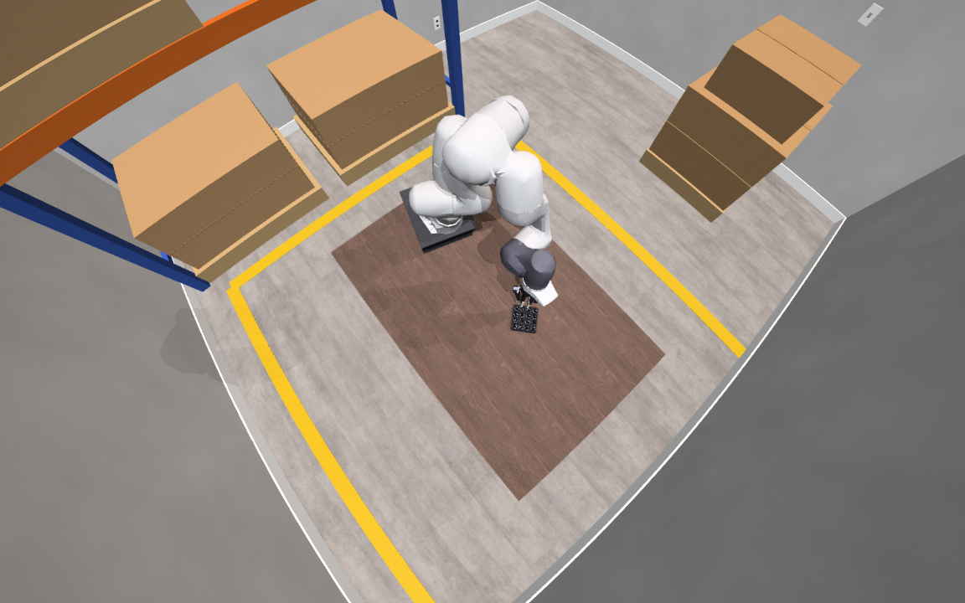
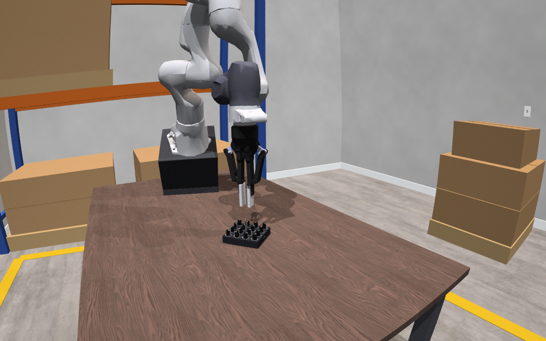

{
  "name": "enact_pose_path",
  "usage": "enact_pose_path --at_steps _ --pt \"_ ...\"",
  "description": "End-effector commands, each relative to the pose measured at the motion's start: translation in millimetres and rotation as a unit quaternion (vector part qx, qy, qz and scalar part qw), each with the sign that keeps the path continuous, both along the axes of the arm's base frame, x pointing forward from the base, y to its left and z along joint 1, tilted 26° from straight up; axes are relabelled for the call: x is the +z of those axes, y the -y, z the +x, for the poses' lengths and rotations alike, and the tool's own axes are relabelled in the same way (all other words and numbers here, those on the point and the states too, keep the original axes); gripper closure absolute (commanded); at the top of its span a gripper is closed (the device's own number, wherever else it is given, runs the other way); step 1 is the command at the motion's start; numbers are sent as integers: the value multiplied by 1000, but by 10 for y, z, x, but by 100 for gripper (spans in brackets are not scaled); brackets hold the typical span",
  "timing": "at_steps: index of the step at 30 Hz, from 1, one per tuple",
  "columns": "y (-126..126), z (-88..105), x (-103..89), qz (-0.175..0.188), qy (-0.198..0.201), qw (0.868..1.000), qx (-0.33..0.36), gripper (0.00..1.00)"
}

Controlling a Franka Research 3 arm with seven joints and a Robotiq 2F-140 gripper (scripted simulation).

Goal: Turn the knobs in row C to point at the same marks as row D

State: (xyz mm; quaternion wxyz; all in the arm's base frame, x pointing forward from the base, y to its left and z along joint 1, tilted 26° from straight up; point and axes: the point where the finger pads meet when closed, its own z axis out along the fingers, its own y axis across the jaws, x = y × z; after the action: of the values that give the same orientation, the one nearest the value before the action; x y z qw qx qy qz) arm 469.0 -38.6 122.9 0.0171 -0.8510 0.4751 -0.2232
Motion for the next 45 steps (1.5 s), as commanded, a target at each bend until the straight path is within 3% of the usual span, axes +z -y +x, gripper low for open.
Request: enact_pose_path --at_steps 1,23,45 --pt "7 7 11 2 2 1000 -7 88" --pt "11 16 -9 2 2 1000 -7 88" --pt "52 109 -217 2 2 1000 -7 88"
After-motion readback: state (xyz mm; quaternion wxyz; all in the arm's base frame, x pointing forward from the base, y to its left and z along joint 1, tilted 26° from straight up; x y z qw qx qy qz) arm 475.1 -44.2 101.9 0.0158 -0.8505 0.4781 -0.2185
